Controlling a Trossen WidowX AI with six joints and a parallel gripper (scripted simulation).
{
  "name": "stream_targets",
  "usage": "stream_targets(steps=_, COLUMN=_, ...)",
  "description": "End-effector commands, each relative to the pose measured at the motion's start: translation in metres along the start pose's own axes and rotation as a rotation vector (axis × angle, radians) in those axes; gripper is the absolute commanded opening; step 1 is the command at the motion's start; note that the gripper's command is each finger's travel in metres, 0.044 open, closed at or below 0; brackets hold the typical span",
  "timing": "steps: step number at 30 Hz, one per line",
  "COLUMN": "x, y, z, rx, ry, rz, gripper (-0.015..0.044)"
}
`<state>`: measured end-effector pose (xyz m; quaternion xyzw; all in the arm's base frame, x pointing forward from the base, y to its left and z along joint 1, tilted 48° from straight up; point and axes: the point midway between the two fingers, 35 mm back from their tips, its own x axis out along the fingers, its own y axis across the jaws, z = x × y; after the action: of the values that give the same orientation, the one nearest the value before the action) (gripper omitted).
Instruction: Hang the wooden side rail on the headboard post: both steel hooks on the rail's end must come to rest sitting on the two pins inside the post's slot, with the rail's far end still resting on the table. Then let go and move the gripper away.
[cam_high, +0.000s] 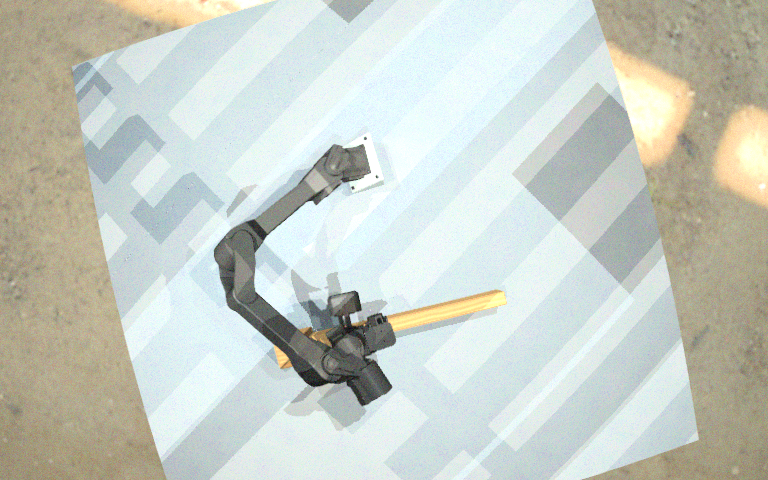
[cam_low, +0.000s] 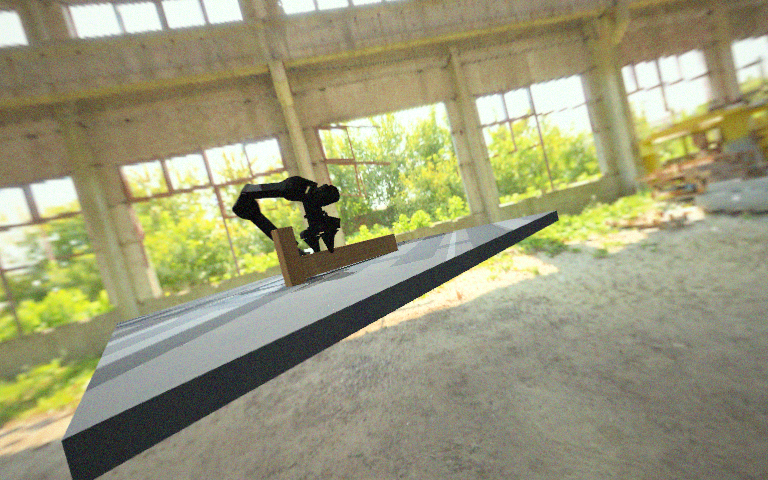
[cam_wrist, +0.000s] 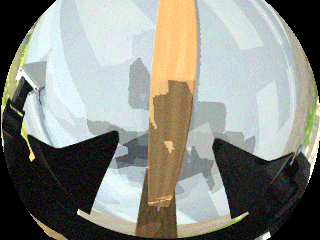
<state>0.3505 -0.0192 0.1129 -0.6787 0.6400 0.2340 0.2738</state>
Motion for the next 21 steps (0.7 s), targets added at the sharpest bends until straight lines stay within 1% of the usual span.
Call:
stream_targets(steps=1, x=-0.004, y=0.000, z=-0.001, rx=0.008, ry=-0.002, rz=0.003, gripper=0.0440)
stream_targets(steps=8, x=-0.004, y=0.001, z=0.029, rx=0.008, ry=-0.003, rz=0.003, gripper=0.0440)
stream_targets(steps=21, x=-0.005, y=0.001, z=0.026, rx=0.002, ry=0.000, rz=0.000, gripper=0.0440)
